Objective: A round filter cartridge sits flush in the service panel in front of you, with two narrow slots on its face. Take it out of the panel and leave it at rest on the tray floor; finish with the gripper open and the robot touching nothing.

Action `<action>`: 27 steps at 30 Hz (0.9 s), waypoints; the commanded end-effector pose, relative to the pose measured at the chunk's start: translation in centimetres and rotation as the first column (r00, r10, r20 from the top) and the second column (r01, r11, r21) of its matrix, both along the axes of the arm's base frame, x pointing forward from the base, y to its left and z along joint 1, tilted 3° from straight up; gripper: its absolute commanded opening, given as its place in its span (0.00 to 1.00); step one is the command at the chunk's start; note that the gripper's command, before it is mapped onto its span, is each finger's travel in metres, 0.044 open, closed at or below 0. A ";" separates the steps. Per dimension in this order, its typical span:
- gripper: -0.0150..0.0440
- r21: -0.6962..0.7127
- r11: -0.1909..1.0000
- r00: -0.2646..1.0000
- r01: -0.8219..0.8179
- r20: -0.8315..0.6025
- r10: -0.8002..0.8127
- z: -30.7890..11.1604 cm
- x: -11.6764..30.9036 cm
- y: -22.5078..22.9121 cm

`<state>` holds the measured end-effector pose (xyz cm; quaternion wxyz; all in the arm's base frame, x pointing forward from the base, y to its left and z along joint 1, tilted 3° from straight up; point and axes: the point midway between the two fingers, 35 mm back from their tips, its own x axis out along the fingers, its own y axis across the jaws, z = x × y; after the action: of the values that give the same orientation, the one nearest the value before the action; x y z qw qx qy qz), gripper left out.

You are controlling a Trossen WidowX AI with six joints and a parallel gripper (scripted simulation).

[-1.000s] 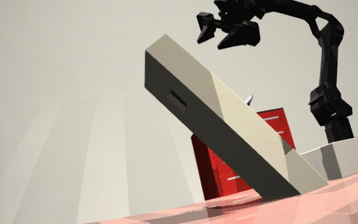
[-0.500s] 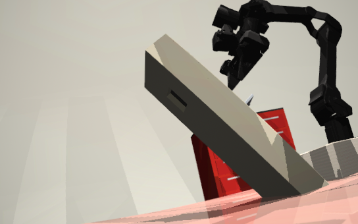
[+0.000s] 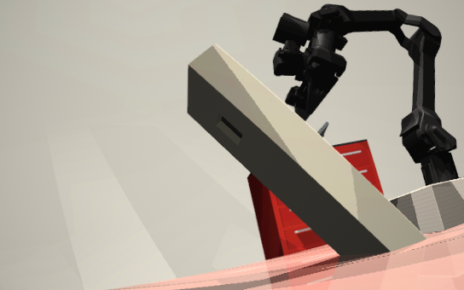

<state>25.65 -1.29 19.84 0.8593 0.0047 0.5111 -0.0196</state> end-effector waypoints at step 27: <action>0.66 0.000 1.000 1.000 0.001 -0.003 -0.001 -2.9 1.4 -0.1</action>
<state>27.02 -1.37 16.90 0.8584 0.0050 0.5127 -0.0197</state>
